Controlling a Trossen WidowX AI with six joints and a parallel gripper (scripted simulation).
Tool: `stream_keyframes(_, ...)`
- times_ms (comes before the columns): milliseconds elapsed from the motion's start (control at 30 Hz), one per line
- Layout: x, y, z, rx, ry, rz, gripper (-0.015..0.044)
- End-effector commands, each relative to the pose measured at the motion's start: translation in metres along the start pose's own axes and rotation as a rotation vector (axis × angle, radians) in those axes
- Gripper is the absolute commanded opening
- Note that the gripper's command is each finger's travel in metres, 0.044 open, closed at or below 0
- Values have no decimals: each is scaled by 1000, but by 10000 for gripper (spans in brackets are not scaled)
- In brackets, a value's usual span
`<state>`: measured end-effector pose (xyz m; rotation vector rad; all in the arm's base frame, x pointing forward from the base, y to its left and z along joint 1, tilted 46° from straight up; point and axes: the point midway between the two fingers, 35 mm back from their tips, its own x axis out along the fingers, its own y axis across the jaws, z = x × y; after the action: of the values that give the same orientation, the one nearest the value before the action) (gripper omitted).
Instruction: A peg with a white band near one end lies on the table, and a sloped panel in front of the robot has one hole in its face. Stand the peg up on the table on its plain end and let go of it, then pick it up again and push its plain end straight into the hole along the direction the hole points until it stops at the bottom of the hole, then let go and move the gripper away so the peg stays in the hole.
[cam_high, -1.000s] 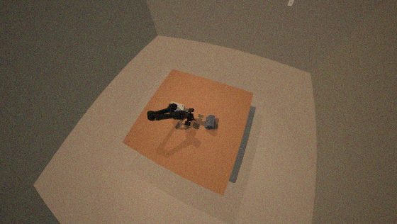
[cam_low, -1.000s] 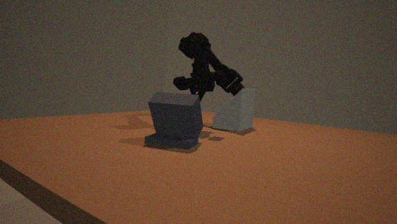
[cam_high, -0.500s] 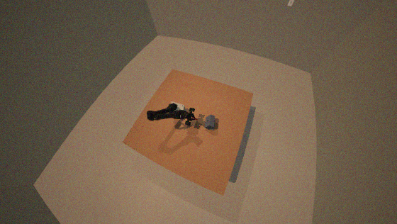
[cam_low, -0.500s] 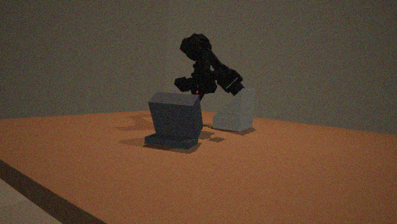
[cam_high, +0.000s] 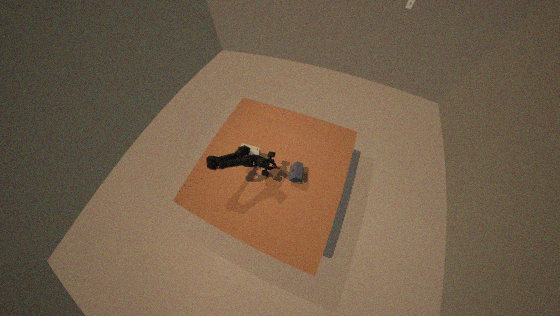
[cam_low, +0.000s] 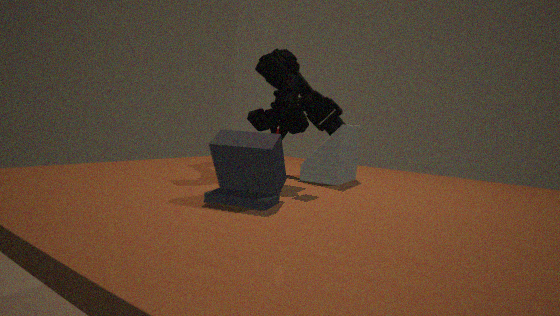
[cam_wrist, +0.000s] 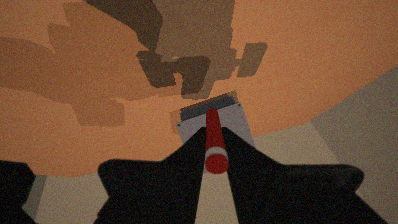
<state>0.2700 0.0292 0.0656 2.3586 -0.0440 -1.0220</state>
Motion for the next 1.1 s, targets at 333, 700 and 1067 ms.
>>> stream_keyframes(333,-2,-4,-8,62,103,-18,0)
stream_keyframes(700,-3,-6,-14,100,175,-31,0)
stream_keyframes(1067,2,-7,-19,112,196,-36,0)
